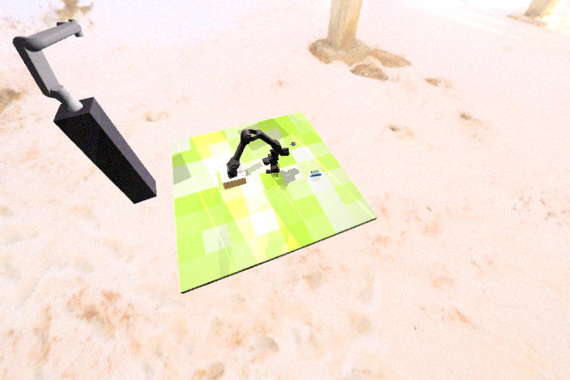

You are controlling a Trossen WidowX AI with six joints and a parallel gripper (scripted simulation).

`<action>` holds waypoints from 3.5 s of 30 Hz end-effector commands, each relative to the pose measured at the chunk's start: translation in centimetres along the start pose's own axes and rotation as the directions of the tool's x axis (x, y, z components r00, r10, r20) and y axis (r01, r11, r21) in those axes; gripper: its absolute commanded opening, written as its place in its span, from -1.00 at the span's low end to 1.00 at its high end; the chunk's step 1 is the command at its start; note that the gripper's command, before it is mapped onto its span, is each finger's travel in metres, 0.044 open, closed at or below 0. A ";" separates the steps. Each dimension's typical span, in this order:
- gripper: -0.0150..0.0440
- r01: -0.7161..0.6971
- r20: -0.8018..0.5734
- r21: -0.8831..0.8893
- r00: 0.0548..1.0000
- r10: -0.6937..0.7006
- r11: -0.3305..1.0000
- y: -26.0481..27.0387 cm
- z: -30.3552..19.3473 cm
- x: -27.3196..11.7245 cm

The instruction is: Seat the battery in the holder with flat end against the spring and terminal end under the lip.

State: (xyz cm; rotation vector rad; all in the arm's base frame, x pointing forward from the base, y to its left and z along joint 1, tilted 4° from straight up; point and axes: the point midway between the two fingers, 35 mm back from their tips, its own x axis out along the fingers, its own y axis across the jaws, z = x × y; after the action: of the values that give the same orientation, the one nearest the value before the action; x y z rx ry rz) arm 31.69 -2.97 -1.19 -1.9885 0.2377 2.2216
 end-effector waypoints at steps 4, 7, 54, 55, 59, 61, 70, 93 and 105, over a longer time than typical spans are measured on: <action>-0.29 -0.002 -0.045 0.005 0.999 0.002 1.000 0.0 -0.2 0.1; -0.29 -0.001 -0.059 0.006 0.998 0.002 1.000 0.0 -0.2 0.2; -0.29 0.008 -0.127 0.011 0.992 -0.007 1.000 0.1 1.6 0.6; -0.29 0.008 -0.127 0.011 0.992 -0.007 1.000 0.1 1.6 0.6; -0.20 0.008 -0.127 0.011 0.992 -0.007 1.000 0.1 1.6 0.7; -0.02 0.008 -0.127 0.011 0.992 -0.007 1.000 0.1 1.6 0.7; 0.06 0.008 -0.128 0.010 0.992 -0.006 1.000 0.1 1.8 -0.4; 1.00 0.007 -0.129 0.009 0.992 -0.006 1.000 0.4 3.3 -7.8; 1.00 0.007 -0.129 0.009 0.992 -0.006 1.000 0.4 3.3 -7.8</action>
State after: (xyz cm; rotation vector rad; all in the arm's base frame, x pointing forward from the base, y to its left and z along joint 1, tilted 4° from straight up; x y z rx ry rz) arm 29.30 -2.70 6.92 -2.1255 0.2578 2.0839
